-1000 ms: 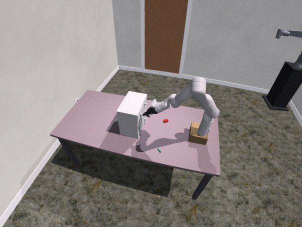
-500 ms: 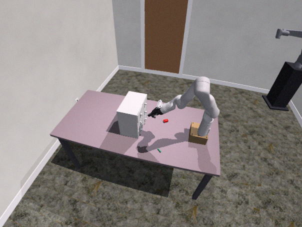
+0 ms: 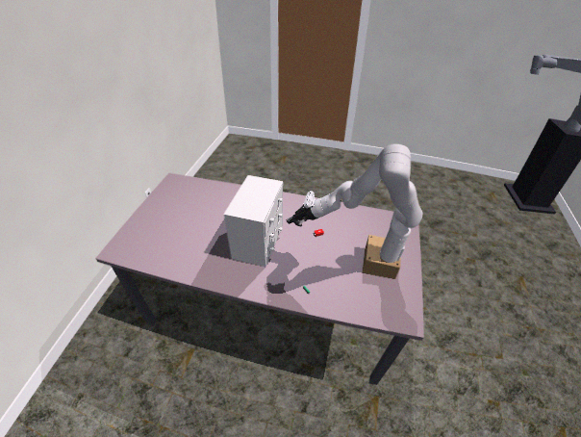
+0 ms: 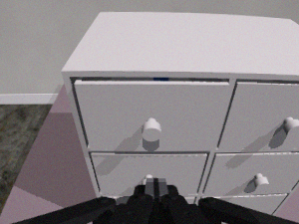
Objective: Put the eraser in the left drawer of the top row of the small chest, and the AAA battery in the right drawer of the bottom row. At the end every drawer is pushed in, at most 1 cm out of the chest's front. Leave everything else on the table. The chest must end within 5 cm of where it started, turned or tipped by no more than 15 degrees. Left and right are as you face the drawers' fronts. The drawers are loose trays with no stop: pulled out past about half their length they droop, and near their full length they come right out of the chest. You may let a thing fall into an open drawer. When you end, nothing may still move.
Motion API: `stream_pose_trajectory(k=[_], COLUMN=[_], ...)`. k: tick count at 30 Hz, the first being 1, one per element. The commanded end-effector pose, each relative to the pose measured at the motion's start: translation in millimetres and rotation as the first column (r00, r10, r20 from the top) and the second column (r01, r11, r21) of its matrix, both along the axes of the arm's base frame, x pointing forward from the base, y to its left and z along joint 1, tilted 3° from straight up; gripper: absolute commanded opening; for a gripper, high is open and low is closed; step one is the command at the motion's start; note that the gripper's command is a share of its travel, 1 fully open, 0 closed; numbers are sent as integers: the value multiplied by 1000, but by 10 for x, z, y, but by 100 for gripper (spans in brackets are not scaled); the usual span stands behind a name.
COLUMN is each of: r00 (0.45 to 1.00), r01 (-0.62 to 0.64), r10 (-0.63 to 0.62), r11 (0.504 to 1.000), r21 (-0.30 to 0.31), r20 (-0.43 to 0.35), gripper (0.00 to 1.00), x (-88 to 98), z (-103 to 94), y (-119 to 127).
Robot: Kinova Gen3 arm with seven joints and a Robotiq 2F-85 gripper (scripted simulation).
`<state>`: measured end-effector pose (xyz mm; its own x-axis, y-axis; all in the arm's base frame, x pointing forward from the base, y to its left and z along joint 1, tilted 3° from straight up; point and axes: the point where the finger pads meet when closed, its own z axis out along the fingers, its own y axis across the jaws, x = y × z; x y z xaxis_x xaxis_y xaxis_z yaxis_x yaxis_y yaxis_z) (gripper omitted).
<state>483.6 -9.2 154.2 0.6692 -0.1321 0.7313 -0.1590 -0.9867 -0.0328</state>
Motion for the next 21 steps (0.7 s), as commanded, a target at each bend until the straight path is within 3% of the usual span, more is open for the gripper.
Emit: stream_pose_trajectory(k=[1,12,21], r00=[1000,1000,1000], r01=[-6,-6,-6], r10=[5,5,5], r11=[1000,1000,1000], r21=[10,10,10], r20=[12,12,12], gripper=[0,0,0], x=[-26,-269,-353], z=[129,557,704], y=[47,66,72])
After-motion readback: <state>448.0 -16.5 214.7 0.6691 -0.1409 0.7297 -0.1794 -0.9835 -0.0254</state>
